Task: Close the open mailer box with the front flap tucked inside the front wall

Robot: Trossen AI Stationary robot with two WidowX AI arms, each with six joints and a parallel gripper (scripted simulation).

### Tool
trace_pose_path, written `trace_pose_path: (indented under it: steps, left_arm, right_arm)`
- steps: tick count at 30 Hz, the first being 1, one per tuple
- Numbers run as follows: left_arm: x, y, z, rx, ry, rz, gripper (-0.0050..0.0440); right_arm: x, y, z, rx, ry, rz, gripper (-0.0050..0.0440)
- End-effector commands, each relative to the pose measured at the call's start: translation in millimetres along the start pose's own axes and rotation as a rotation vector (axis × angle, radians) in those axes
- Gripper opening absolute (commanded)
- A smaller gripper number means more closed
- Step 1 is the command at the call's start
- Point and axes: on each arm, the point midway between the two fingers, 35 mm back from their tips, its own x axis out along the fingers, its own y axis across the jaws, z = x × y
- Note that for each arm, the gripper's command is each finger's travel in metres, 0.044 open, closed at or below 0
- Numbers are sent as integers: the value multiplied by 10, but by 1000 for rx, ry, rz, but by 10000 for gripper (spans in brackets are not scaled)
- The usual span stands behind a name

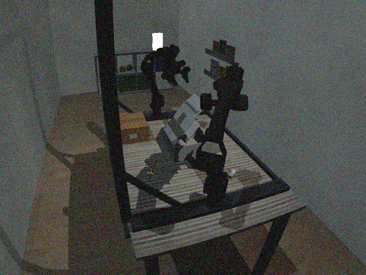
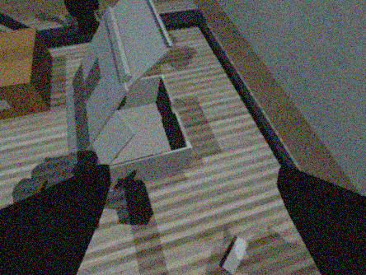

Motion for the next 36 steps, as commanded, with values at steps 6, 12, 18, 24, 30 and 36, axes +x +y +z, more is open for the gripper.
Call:
trace_pose_path:
  steps: [6, 12, 18, 24, 30, 36]
  left_arm:
    - [-756, -386, 427, 82, -107, -119, 400]
    - [-825, -406, 440, 87, -117, -129, 400]
    - [-843, -403, 438, 87, -122, -130, 400]
    - [-843, -402, 438, 86, -121, -131, 400]
    - [-847, -415, 452, 89, -129, -138, 400]
    - [-864, -443, 543, 97, -172, -153, 400]
  right_arm:
    - [-86, 403, 537, -58, -38, 72, 400]
    - [-86, 441, 569, -62, -38, 80, 400]
    - [-95, 441, 569, -62, -40, 80, 400]
    - [-97, 438, 569, -61, -41, 79, 400]
    - [-40, 438, 547, -59, -26, 90, 328]
    - [232, 432, 476, -17, 33, 172, 208]
